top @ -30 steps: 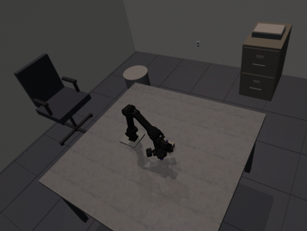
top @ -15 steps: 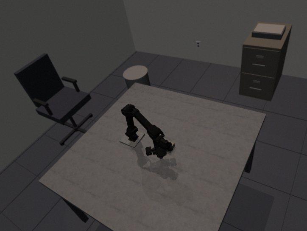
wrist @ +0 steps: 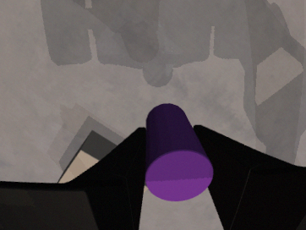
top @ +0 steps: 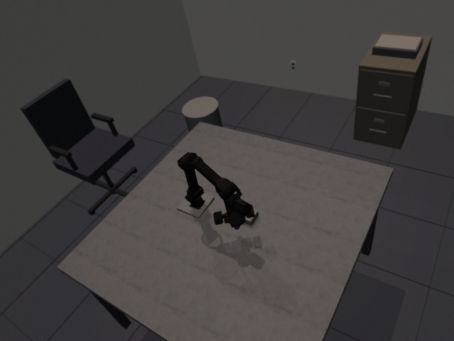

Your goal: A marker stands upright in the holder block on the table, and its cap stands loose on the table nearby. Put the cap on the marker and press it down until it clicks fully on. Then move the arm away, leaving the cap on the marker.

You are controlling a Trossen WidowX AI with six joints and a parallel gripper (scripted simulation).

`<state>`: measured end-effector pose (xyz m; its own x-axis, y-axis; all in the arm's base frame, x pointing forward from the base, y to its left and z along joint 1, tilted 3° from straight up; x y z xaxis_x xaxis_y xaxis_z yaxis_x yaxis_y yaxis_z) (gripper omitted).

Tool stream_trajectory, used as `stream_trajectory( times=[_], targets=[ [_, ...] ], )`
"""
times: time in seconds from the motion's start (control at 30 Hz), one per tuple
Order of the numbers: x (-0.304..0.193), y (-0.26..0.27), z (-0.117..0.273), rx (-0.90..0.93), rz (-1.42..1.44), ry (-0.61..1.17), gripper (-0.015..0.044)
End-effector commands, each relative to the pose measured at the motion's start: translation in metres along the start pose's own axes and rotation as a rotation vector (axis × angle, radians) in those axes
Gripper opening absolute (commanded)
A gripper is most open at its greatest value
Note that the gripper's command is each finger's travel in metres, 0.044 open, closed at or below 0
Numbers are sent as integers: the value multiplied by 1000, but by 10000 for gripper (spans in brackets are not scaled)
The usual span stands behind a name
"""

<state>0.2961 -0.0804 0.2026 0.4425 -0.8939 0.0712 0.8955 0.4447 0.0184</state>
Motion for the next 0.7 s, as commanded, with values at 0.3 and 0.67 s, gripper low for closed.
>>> stream_trajectory(
  times=[0.3, 0.67],
  targets=[
    [-21, 17, 19, 8, -1, 0, 0],
    [-51, 34, 36, 10, 0, 2, 0]
  ],
)
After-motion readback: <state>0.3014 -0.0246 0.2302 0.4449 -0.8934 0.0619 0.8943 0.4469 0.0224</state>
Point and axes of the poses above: the point midway between the two fingers, 35 mm back from their tips, its own z axis back along the fingers, its own y axis across the jaws, x = y × z, the point moved 9 cm from there along z, back along the fingers, and after that the axes turned 10 degrees about -z, right-handed, at the moved point
